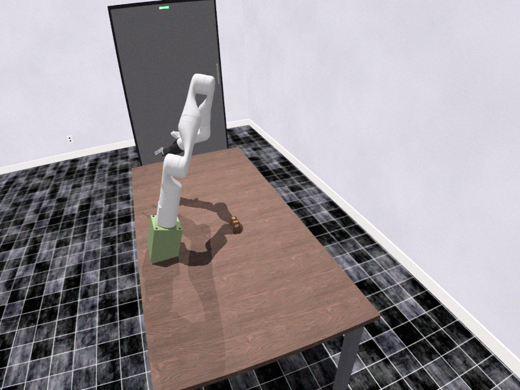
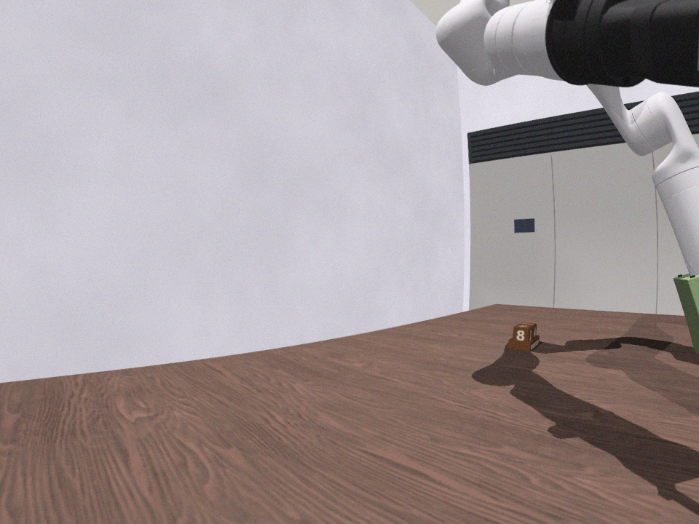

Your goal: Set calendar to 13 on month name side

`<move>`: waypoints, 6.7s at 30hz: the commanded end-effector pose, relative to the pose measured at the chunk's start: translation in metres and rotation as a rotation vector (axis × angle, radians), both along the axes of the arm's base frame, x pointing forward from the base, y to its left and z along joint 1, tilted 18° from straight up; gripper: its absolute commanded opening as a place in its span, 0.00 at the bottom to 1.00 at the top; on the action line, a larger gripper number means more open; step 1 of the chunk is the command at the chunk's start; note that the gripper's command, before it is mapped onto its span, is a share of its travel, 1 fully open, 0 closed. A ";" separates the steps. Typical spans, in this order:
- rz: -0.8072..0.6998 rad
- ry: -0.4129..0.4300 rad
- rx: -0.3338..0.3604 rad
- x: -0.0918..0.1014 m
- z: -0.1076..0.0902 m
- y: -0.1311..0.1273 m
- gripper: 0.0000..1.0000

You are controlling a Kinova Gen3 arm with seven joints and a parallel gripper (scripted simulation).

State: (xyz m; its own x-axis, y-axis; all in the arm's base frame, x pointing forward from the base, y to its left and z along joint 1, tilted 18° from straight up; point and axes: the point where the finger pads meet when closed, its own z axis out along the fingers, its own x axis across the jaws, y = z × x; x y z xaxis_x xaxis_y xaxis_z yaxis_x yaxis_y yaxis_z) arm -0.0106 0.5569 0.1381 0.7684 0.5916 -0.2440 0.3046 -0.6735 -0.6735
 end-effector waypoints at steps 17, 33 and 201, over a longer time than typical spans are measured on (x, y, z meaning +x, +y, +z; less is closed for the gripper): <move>0.001 0.000 0.002 0.000 0.001 0.000 1.00; -0.151 -0.263 -0.116 0.141 -0.030 -0.091 1.00; -1.635 -0.344 -0.492 0.385 -0.017 -0.480 1.00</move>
State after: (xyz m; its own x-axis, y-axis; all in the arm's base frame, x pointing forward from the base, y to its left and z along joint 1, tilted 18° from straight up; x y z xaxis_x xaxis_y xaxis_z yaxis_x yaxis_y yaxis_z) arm 0.3727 0.0781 0.1235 0.5390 -0.8283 0.1533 -0.7435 -0.5533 -0.3755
